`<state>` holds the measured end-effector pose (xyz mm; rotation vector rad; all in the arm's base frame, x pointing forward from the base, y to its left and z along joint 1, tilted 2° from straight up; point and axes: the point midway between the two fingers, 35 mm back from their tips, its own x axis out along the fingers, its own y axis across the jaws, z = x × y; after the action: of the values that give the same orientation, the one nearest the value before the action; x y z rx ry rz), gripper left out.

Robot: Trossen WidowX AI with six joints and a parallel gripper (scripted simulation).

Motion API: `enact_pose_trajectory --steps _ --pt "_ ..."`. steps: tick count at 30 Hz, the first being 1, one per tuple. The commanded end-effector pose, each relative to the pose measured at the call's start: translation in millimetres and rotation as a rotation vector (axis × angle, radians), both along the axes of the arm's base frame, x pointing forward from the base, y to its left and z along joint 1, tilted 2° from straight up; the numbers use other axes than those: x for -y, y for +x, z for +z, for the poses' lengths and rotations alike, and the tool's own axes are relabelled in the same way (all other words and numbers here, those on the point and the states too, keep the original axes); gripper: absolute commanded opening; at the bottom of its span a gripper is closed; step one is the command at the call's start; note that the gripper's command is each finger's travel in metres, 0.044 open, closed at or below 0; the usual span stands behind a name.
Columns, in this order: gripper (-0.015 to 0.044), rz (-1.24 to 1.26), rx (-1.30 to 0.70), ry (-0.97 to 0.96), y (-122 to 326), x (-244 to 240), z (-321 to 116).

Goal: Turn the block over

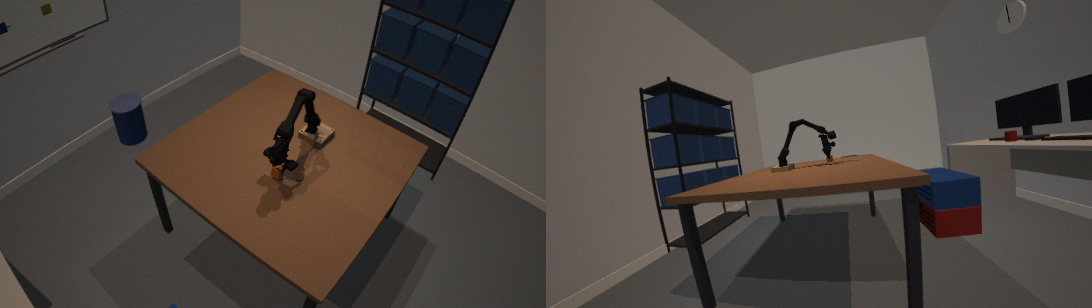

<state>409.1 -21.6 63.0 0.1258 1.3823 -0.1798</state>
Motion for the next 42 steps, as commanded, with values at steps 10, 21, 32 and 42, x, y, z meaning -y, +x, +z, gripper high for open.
enact_pose_trajectory --steps 10,21,32,42 --pt "0.0 0.009 0.192 -0.045 0 0 -1" --pt "0.0 0.007 0.343 -0.073 -6 0 -1" --pt "0.0 0.007 0.4 -0.084 -5 0 -4" --pt "0.0 0.016 0.555 -0.116 5 0 -22"
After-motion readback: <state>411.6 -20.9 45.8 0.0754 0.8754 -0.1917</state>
